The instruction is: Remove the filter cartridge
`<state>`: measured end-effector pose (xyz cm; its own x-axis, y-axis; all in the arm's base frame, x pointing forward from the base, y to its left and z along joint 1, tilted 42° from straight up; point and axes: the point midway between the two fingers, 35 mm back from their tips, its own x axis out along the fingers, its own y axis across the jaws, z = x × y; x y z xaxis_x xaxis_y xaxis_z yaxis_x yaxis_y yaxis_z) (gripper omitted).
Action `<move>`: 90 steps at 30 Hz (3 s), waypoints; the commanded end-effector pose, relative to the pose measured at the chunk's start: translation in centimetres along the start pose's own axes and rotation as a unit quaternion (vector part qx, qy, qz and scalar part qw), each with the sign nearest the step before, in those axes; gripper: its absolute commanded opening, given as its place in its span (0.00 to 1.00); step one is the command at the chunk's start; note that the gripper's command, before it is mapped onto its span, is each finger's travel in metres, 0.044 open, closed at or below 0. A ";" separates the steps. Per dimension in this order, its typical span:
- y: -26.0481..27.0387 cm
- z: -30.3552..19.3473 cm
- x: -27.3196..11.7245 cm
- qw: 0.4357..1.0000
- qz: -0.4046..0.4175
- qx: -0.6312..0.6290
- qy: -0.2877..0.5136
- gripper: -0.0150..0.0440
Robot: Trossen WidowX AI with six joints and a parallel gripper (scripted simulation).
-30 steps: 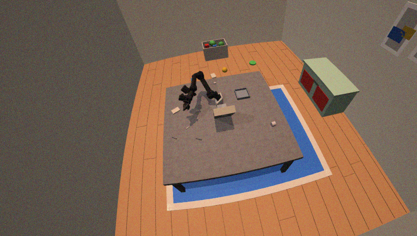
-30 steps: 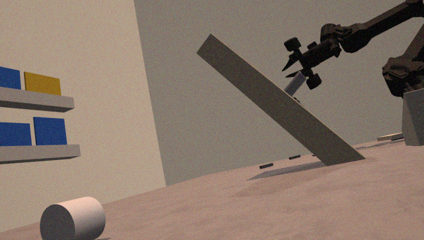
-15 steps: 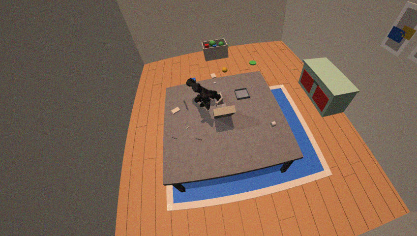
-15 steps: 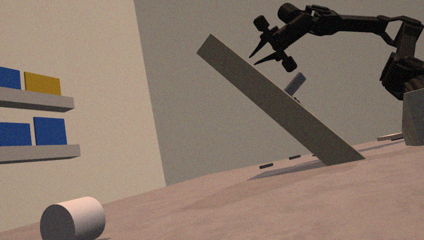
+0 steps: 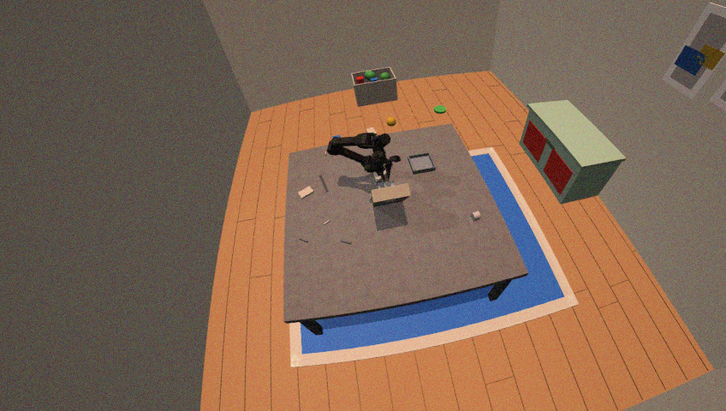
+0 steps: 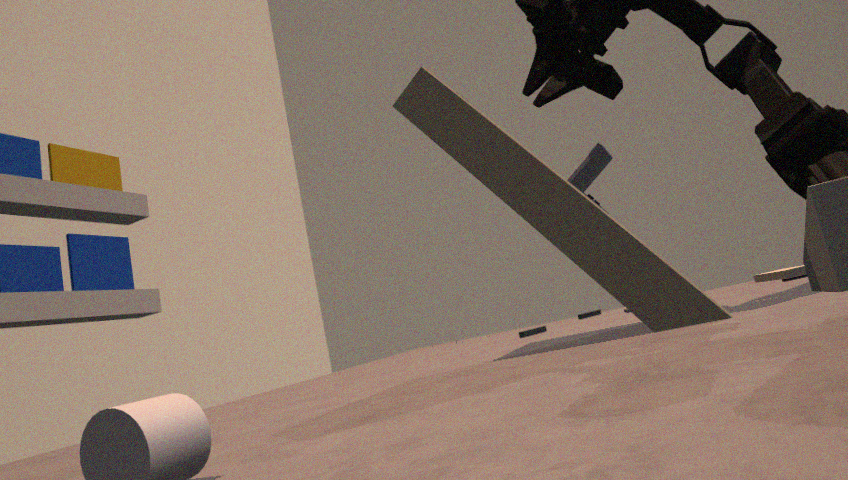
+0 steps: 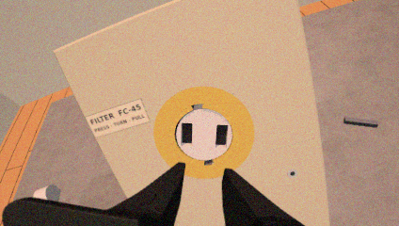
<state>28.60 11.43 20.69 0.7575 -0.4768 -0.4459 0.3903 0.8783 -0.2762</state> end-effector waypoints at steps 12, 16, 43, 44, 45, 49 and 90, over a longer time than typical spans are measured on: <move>0.5 -0.5 -0.6 0.998 -0.023 -0.053 -0.028 0.44; 0.5 -0.5 0.1 0.998 -0.023 -0.053 -0.026 0.44; 0.2 -0.1 4.4 0.998 -0.023 -0.052 -0.030 0.44; 0.2 -0.1 4.5 0.998 -0.024 -0.052 -0.030 0.44; 0.1 0.0 4.6 0.998 -0.024 -0.053 -0.031 0.44; 0.1 0.0 4.6 0.998 -0.024 -0.053 -0.031 0.44; 0.2 0.0 5.7 0.998 -0.024 -0.052 -0.031 0.44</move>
<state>32.78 8.98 18.31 0.7711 -0.5149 -0.3746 0.3772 0.8433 -0.3828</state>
